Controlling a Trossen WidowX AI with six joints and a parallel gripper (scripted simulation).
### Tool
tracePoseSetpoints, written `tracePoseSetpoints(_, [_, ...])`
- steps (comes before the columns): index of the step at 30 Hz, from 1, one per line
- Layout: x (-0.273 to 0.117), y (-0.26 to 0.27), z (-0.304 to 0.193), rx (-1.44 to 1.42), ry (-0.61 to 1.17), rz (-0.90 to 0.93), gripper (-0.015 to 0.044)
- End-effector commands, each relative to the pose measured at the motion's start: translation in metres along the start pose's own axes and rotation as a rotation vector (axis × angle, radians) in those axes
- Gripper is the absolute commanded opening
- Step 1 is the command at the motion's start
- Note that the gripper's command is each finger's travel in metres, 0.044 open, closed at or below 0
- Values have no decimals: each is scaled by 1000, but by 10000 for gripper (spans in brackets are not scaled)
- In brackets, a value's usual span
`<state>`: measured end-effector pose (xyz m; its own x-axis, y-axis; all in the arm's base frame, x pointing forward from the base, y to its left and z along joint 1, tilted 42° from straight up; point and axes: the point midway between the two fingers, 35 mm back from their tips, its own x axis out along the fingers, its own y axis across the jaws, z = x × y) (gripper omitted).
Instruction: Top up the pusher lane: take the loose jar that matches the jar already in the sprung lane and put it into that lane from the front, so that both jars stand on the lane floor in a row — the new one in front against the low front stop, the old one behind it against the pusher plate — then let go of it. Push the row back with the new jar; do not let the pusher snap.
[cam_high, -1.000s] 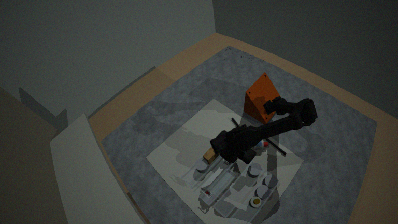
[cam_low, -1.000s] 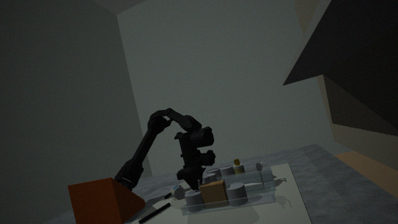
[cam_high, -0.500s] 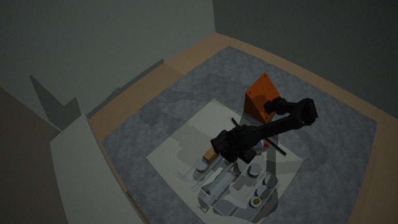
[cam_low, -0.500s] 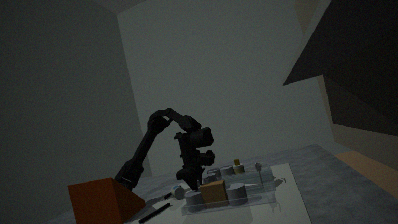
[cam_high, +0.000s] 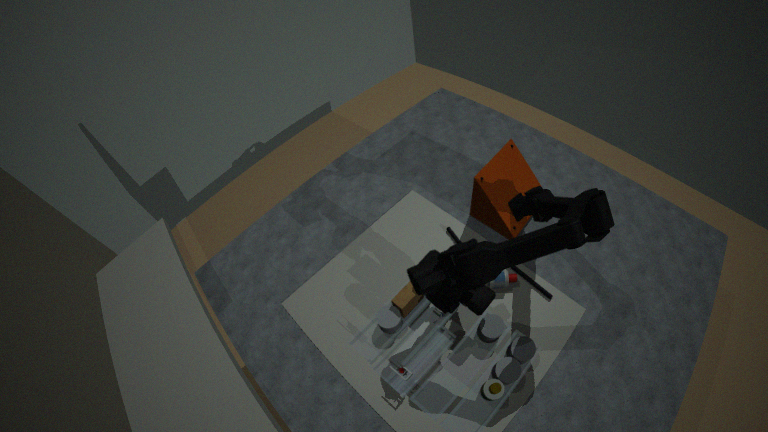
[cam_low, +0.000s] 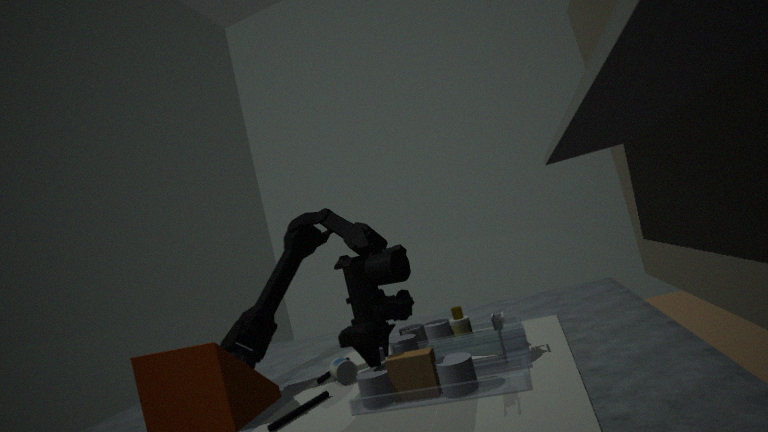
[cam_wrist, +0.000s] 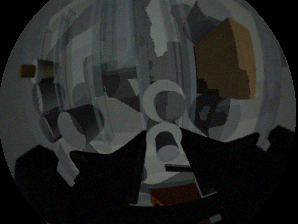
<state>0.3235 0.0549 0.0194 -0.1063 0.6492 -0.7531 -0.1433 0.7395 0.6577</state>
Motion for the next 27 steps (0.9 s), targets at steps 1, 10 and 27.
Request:
tracePoseSetpoints(1, [0,1,1,-8,-8,5,0])
tracePoseSetpoints(10, [0,0,-2,-8,-8,5,0])
tracePoseSetpoints(27, [0,0,-1,-8,-8,5,263])
